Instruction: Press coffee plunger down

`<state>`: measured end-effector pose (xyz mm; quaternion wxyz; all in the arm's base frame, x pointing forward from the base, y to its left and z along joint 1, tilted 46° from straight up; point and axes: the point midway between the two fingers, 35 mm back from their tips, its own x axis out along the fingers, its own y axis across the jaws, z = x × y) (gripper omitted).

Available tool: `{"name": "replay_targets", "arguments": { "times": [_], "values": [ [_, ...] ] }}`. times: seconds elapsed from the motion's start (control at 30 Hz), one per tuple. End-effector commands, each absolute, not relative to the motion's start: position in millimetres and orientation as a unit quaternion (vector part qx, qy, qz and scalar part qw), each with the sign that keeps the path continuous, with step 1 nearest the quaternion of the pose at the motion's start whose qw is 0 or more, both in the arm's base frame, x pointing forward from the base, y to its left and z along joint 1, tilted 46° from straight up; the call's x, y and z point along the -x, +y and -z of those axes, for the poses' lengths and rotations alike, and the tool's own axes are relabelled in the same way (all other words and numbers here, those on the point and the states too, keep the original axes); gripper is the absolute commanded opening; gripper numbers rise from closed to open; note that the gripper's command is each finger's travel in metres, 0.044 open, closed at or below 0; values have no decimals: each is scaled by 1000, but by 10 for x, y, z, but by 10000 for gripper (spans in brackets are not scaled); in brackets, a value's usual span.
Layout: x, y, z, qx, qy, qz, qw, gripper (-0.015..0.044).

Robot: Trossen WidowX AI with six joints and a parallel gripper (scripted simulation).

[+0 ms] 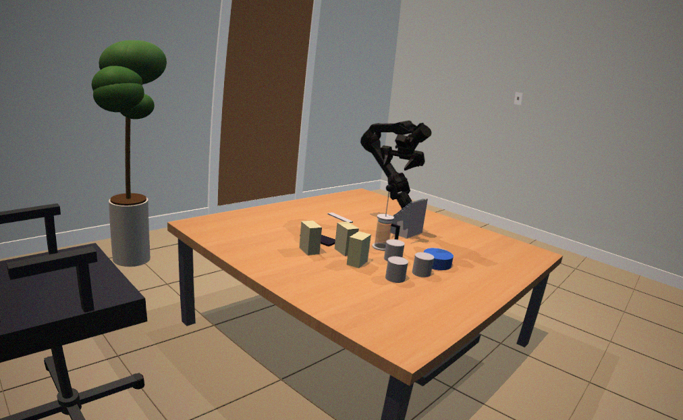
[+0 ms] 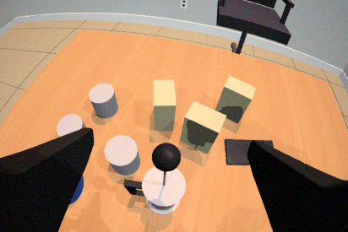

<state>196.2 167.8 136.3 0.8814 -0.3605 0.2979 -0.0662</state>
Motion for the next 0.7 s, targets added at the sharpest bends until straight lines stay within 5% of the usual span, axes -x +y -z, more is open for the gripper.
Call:
{"name": "replay_targets", "arguments": {
  "times": [0.0, 0.67],
  "values": [
    [-1899, 1671, -1325, 381, 286, 60, 877, 440],
    [-1974, 1245, -866, 380, 290, 58, 877, 440]
  ]
}}
